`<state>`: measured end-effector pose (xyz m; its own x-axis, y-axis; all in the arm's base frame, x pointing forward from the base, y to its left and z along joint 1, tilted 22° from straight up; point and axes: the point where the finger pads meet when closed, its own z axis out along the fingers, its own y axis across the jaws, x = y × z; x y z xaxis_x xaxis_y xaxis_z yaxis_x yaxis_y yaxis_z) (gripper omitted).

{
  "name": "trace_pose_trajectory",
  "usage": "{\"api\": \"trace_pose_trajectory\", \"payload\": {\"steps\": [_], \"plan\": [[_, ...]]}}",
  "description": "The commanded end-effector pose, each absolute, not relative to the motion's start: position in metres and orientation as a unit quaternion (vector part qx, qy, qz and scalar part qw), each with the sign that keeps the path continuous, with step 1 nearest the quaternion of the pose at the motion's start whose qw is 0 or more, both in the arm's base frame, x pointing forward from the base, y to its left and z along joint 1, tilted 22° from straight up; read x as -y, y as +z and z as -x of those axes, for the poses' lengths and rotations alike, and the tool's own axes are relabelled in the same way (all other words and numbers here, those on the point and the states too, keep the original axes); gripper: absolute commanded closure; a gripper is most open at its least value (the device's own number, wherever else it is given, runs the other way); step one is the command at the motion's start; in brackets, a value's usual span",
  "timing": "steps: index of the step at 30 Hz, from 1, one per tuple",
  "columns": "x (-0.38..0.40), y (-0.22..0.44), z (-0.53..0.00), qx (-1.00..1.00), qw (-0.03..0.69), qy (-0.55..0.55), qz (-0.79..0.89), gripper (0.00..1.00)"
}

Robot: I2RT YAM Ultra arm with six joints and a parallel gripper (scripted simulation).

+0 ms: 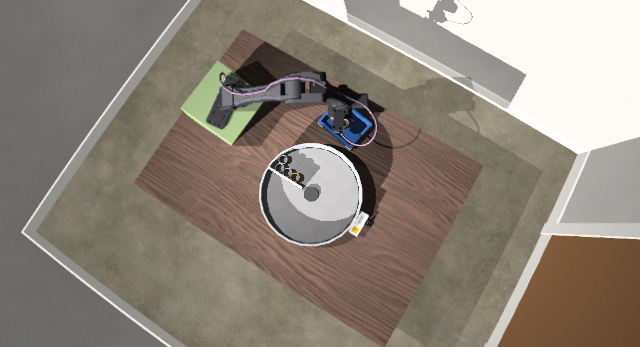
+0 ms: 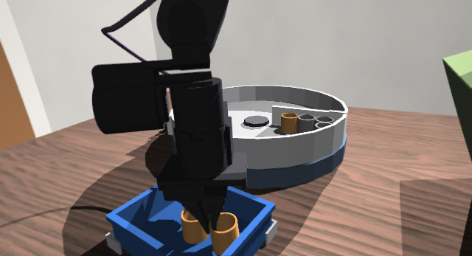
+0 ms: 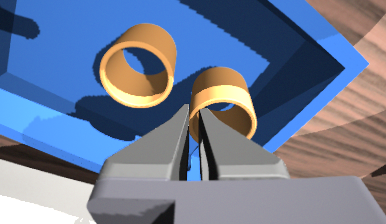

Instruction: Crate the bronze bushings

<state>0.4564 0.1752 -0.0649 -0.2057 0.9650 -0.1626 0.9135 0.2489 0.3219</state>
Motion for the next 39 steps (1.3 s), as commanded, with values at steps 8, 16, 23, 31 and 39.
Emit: {"api": "trace_pose_trajectory", "payload": {"steps": [8, 16, 23, 31, 39], "plan": [[-0.183, -0.044, -0.472, -0.770, 0.178, 0.101, -0.604, 1.00], [-0.183, -0.044, -0.472, -0.770, 0.178, 0.101, -0.604, 1.00], [-0.184, -0.040, -0.474, -0.770, 0.178, 0.101, -0.604, 1.00], [-0.184, -0.038, -0.478, -0.769, 0.179, 0.102, -0.605, 1.00], [-0.184, -0.038, -0.478, -0.769, 0.179, 0.102, -0.605, 1.00]]}}
